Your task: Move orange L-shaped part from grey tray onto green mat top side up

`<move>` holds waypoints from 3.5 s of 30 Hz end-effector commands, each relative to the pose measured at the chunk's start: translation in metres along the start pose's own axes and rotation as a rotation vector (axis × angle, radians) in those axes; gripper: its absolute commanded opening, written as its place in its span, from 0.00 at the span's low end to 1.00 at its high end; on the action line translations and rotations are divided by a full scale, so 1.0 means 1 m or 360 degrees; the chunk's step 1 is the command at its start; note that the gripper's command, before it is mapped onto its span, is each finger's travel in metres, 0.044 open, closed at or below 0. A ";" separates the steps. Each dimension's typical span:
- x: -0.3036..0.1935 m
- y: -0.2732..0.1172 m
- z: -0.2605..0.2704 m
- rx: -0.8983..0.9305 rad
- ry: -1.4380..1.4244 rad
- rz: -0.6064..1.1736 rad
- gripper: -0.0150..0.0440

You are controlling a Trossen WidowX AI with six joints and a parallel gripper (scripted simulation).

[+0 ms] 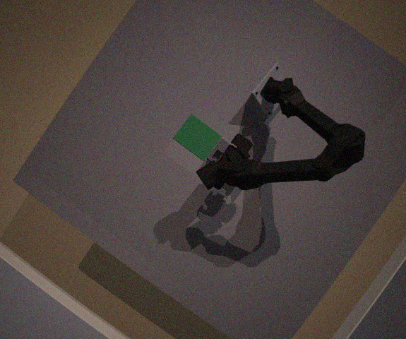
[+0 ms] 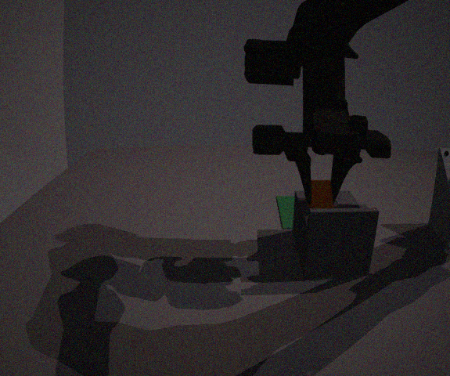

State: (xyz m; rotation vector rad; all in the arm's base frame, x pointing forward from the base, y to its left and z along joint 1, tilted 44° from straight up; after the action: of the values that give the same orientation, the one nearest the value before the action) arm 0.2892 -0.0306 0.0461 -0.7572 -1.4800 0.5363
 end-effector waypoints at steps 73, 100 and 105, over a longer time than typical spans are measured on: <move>-0.002 -0.089 0.002 0.0004 0.0011 -0.0005 0.25; -0.128 -0.086 0.018 0.0003 0.0010 0.0006 0.25; -0.152 -0.086 0.020 0.0003 0.0009 0.0008 0.25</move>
State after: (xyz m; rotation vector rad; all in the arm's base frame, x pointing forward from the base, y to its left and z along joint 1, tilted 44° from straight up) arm 0.2520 -0.1860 0.0120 -0.7509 -1.4675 0.5297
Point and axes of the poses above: the point midway between the two fingers, 35 mm back from their tips, its own y axis out along the fingers, its own z axis across the jaws, x = y × z, the point moved 2 cm from there along -y, back along the fingers, and after that the axes turned 1 degree about -y, right-handed, at the moved point
